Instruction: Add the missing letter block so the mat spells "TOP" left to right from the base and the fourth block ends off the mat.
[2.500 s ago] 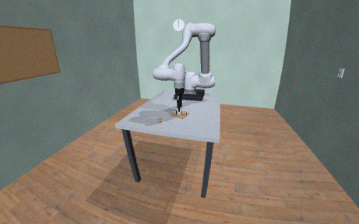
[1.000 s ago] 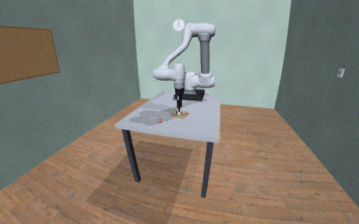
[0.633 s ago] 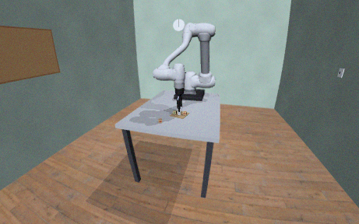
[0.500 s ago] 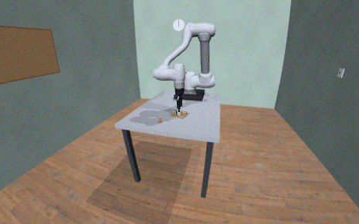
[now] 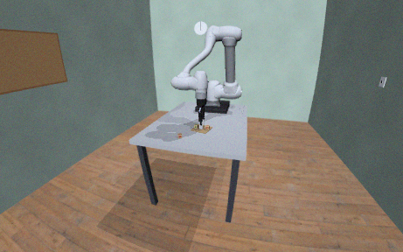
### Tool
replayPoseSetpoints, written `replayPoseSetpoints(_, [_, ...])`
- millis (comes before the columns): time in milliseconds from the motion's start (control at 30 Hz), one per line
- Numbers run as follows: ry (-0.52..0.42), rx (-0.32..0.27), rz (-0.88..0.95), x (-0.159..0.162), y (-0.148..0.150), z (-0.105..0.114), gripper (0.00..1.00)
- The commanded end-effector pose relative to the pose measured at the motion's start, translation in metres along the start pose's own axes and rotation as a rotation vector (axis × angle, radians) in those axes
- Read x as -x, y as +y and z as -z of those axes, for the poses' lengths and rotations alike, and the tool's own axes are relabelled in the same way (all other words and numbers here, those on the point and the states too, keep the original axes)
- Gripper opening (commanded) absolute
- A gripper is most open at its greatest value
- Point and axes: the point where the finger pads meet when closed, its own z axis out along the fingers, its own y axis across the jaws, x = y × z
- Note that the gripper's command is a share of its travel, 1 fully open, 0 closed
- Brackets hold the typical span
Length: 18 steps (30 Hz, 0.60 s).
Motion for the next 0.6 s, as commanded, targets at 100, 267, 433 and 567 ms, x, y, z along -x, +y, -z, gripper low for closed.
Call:
replayPoseSetpoints(100, [0.0,0.0,0.0,0.0,0.0,0.018,0.28])
replayPoseSetpoints(267, [0.0,0.0,0.0,0.0,0.0,0.044,0.28])
replayPoseSetpoints(433, [0.0,0.0,0.0,0.0,0.0,0.06,0.28])
replayPoseSetpoints(567, [0.0,0.0,0.0,0.0,0.0,0.077,0.28])
